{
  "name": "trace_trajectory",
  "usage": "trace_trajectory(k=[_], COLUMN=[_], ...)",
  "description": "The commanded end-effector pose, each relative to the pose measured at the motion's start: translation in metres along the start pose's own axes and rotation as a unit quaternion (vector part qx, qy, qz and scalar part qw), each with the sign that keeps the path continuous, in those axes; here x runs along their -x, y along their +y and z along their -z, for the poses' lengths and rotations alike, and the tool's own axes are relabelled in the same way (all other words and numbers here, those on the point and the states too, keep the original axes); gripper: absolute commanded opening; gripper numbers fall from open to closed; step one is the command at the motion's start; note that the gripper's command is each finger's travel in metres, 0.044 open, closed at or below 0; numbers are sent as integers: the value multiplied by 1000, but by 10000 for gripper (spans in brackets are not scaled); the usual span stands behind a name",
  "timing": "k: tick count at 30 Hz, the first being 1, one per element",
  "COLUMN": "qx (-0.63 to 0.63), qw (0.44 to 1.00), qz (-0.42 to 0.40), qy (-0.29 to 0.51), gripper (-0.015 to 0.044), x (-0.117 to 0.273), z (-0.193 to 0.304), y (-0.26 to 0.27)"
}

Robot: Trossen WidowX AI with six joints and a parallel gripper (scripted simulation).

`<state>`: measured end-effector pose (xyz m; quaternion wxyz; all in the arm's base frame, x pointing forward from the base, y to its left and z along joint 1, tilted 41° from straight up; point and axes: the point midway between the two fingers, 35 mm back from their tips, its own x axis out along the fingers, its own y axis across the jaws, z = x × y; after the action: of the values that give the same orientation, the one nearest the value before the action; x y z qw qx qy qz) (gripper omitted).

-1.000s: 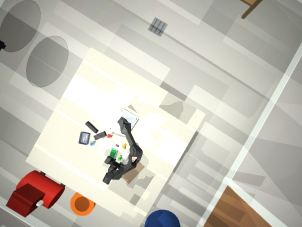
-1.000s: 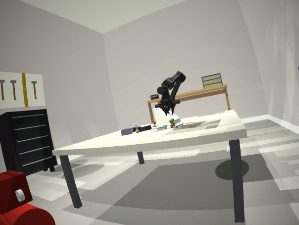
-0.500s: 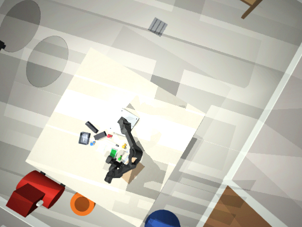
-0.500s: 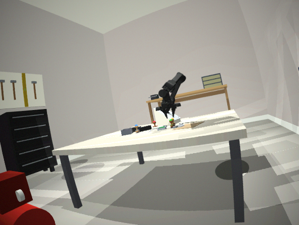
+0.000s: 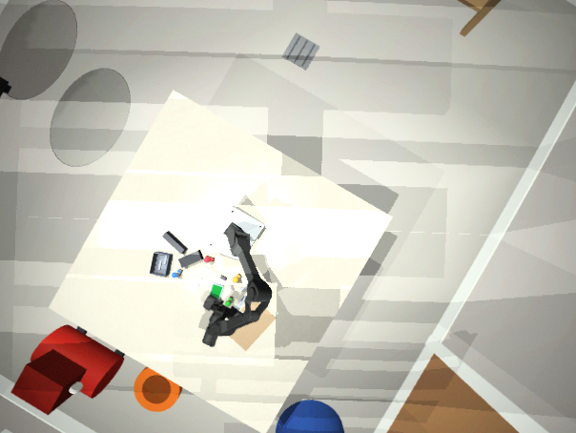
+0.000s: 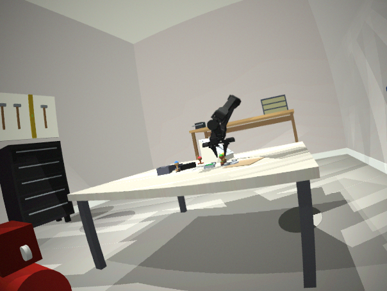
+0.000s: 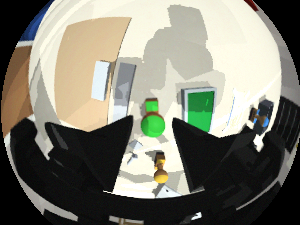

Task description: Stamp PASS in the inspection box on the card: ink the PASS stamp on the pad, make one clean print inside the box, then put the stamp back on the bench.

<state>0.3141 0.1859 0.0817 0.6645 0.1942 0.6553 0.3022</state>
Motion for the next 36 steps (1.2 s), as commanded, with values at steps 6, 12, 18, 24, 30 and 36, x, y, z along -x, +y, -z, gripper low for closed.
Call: trace_trajectory(k=[6, 12, 18, 24, 30, 36], qx=[-3, -3, -3, -1, -1, -1], qw=[1000, 1000, 1000, 1000, 1000, 1000], qz=[1, 0, 0, -1, -1, -1], qy=[4, 4, 4, 2, 2, 2], gripper=[222, 222, 222, 117, 77, 0], x=[-18, -28, -29, -26, -26, -26], z=[4, 5, 5, 4, 4, 4], y=[-1, 0, 0, 0, 0, 0])
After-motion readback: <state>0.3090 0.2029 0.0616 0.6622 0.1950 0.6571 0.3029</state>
